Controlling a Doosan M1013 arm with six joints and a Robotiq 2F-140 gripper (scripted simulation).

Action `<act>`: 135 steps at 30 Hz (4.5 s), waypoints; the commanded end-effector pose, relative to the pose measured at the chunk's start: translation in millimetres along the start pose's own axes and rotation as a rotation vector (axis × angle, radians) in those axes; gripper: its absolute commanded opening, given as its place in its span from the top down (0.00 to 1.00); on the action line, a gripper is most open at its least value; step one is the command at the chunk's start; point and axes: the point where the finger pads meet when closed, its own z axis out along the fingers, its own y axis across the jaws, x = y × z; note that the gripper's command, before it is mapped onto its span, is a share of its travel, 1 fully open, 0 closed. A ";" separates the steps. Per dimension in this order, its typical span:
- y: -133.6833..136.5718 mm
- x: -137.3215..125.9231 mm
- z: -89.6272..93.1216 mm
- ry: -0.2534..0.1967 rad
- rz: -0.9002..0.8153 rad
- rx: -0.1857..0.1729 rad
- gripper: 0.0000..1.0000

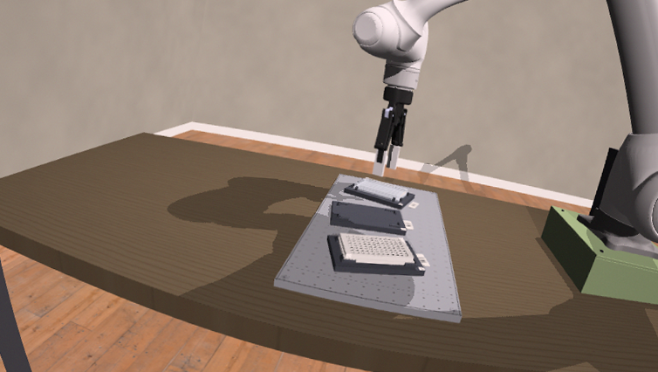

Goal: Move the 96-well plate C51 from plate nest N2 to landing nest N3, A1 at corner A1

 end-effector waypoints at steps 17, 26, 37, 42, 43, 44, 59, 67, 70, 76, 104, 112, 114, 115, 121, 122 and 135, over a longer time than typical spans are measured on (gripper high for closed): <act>-3.1 -0.7 -0.3 0.002 -0.003 -0.002 0.34; -3.0 -0.7 1.6 0.002 -0.003 -0.004 0.34; -2.8 -0.8 6.8 0.001 -0.003 -0.008 0.34; -2.6 -0.8 10.9 0.001 -0.003 -0.008 0.34; -2.6 -0.9 11.7 0.001 -0.003 -0.008 0.34; -2.5 -0.9 12.6 0.001 -0.003 -0.008 0.34; -2.1 -1.0 22.5 0.001 -0.003 -0.008 0.34; -2.0 -1.0 25.4 0.001 -0.003 -0.008 0.34; -1.9 -1.0 26.2 0.001 -0.003 -0.008 0.34; -1.9 -1.0 26.9 0.001 -0.003 -0.008 0.34; -1.9 -1.0 26.9 0.001 -0.003 -0.008 0.34; -1.9 -1.0 26.9 0.001 -0.003 -0.008 0.34; -1.9 -1.1 26.9 0.001 -0.003 -0.008 0.34; -2.0 -1.1 26.9 0.001 -0.003 -0.008 0.34; -2.7 -1.5 26.9 0.001 -0.003 -0.008 0.34; -3.0 -1.6 26.9 0.001 -0.003 -0.008 0.34; -4.4 -2.4 26.9 0.001 -0.003 -0.008 0.34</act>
